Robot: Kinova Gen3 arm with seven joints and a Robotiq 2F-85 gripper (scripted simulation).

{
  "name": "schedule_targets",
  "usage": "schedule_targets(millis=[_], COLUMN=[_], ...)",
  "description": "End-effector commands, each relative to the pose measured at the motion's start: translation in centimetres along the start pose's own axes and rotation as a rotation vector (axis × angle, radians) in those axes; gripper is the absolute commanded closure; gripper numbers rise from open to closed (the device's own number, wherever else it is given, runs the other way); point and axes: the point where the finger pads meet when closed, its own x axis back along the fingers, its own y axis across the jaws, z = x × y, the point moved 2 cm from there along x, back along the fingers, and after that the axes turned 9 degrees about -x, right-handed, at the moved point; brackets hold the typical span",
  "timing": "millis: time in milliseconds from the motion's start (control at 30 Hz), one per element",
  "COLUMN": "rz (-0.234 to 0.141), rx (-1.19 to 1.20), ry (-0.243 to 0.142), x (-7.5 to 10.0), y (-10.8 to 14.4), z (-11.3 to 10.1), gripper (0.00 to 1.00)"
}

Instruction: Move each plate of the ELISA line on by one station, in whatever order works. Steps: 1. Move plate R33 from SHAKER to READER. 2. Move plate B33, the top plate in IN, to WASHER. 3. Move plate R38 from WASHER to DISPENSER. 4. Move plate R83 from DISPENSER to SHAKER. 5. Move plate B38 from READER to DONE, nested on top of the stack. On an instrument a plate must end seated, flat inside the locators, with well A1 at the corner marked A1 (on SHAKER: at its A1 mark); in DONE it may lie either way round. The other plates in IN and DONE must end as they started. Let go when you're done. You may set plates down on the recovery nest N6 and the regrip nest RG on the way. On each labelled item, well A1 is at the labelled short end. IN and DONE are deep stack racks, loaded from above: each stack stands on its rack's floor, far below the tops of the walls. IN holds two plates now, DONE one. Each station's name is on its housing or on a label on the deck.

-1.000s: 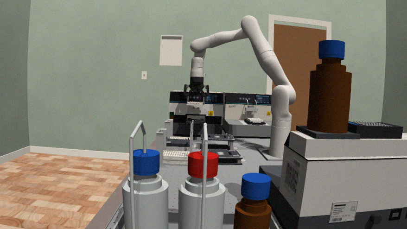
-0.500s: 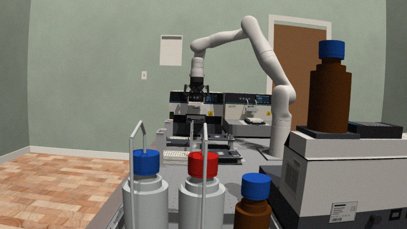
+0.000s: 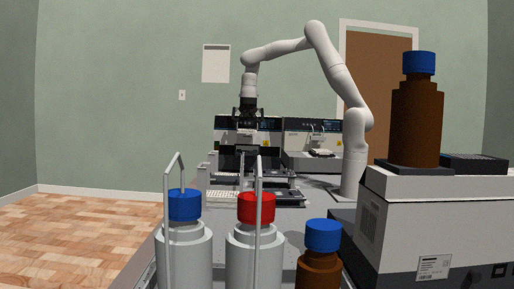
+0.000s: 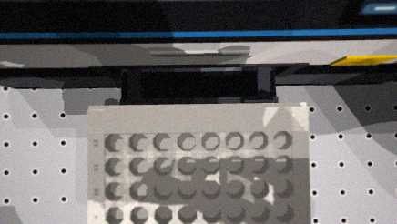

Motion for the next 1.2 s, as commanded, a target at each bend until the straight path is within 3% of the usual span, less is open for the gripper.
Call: schedule_targets(millis=[0,1167], rz=[-0.002,-0.003], rx=[0.001,-0.003], ry=[0.007,0.007], x=[-0.6,-4.8], y=[0.1,0.2], z=[0.4,0.2], gripper=[0.06,0.06])
